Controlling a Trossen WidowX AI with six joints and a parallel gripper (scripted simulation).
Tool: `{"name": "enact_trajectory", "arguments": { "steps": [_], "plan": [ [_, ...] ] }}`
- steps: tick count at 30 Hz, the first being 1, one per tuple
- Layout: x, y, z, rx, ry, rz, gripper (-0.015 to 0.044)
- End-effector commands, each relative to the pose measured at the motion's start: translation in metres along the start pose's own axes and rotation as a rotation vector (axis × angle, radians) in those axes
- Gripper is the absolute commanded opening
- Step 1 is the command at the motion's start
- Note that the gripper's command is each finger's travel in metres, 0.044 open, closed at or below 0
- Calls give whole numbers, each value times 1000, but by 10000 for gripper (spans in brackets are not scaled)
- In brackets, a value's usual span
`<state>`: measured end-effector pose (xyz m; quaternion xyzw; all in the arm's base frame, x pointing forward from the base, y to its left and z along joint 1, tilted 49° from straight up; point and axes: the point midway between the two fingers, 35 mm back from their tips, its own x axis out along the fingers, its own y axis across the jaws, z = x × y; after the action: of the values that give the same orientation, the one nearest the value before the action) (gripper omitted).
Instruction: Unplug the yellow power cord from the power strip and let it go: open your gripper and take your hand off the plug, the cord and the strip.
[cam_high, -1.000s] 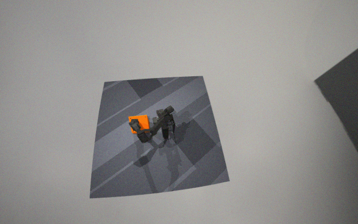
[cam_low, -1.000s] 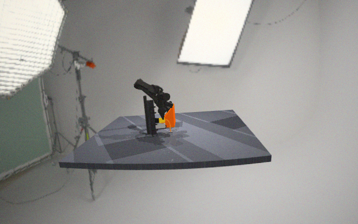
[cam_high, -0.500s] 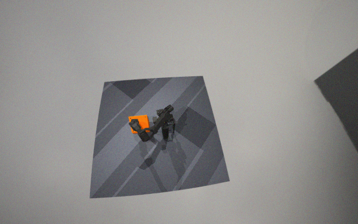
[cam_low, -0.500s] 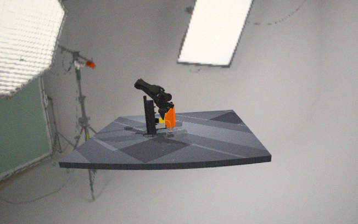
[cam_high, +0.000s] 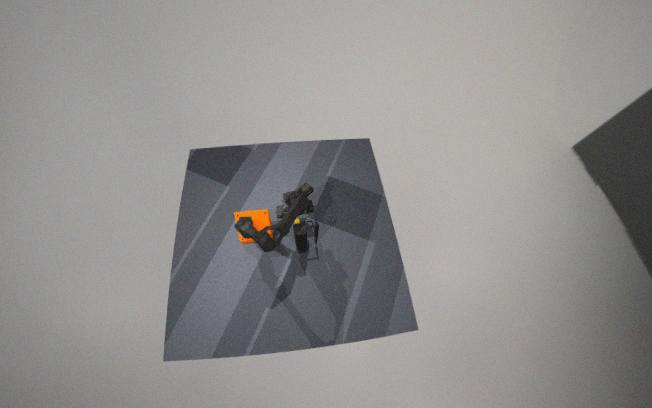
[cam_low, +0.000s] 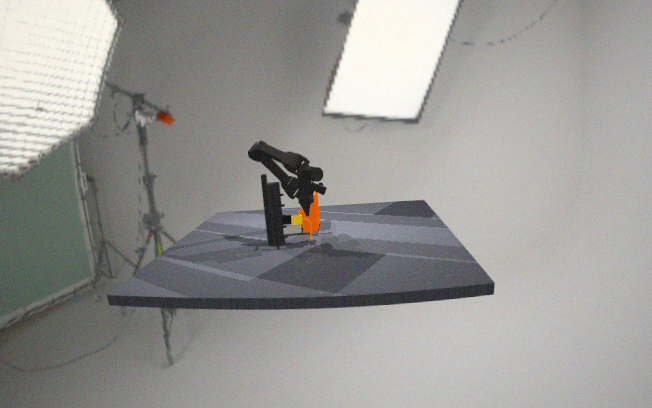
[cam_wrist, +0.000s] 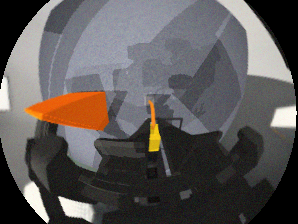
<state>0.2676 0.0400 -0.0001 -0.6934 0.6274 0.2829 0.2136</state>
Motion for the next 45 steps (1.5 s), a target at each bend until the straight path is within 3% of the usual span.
{"name": "enact_trajectory", "arguments": {
  "steps": [1, 5, 6, 45],
  "plan": [
    [1, -1, -4, 10, 0, 4, 53],
    [1, -1, -4, 10, 0, 4, 157],
    [1, -1, -4, 10, 0, 4, 160],
    [-7, 0, -39, -2, 6, -1, 160]
  ]
}}
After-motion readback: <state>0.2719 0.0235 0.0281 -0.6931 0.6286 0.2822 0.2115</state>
